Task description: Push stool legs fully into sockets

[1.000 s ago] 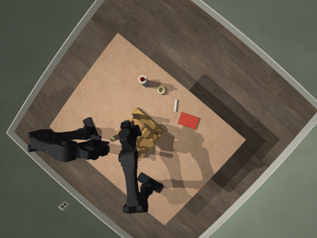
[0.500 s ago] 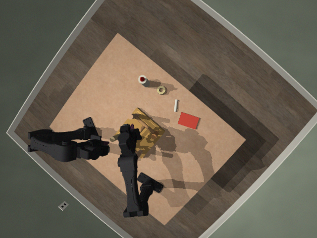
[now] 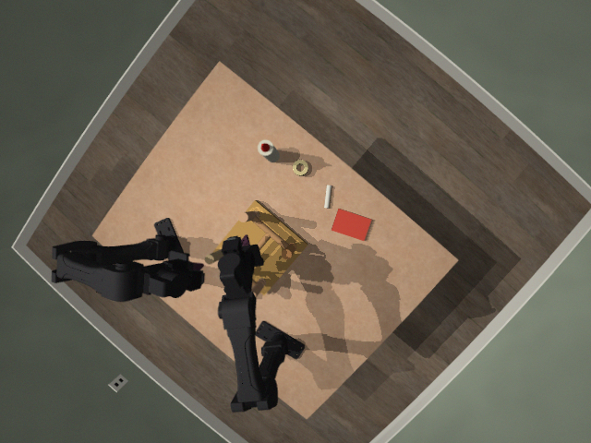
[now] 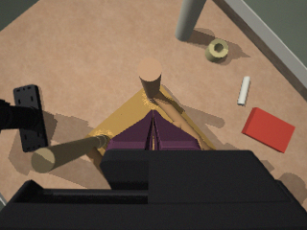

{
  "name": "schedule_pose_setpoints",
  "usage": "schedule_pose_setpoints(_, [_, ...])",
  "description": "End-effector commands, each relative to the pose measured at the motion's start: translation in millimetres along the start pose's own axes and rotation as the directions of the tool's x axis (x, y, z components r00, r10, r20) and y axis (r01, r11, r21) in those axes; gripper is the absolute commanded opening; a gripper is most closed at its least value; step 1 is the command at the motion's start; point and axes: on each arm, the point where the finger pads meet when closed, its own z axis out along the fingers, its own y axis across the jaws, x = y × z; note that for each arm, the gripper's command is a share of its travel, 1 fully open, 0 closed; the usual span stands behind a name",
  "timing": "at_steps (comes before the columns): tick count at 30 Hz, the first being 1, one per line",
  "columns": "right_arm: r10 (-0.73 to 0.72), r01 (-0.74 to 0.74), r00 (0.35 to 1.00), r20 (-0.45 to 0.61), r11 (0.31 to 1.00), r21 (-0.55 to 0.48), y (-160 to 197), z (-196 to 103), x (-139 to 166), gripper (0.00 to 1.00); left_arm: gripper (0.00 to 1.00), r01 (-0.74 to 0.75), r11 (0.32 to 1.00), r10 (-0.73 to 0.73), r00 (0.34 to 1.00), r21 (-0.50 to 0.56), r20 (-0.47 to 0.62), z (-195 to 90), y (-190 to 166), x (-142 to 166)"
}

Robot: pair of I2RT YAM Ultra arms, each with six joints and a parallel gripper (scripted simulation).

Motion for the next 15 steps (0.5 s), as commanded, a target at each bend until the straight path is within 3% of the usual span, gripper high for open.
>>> schedule_pose_setpoints(1, [-0.001,0.001,1.0,0.027,1.0,0.004,-1.0,-8.4,-10.7,0.0,0.0,-0.01,1.0,0.01,0.999,0.004,0.036,-8.2,-1.9,-2.1])
schedule_pose_setpoints(4, [-0.001,0.001,0.999,0.038,1.0,0.003,-0.9,-11.8,-14.0,0.0,0.0,-0.01,1.0,0.01,0.999,0.004,0.036,-8.2,-1.9,-2.1])
schedule_pose_setpoints(5, [-0.016,0.018,0.997,0.078,1.0,-0.02,9.3,-36.1,-19.2,0.0,0.0,-0.01,1.0,0.01,0.999,0.004,0.036,-8.2,-1.9,-2.1])
schedule_pose_setpoints(7, [-0.018,0.018,1.0,-0.008,1.0,-0.02,9.3,-28.8,11.8,0.0,0.0,-0.01,1.0,0.01,0.999,0.004,0.036,-8.2,-1.9,-2.1])
schedule_pose_setpoints(15, [-0.026,0.025,0.998,-0.057,1.0,-0.013,11.0,-65.7,40.4,0.0,0.0,-0.01,1.0,0.01,0.999,0.004,0.036,-8.2,-1.9,-2.1])
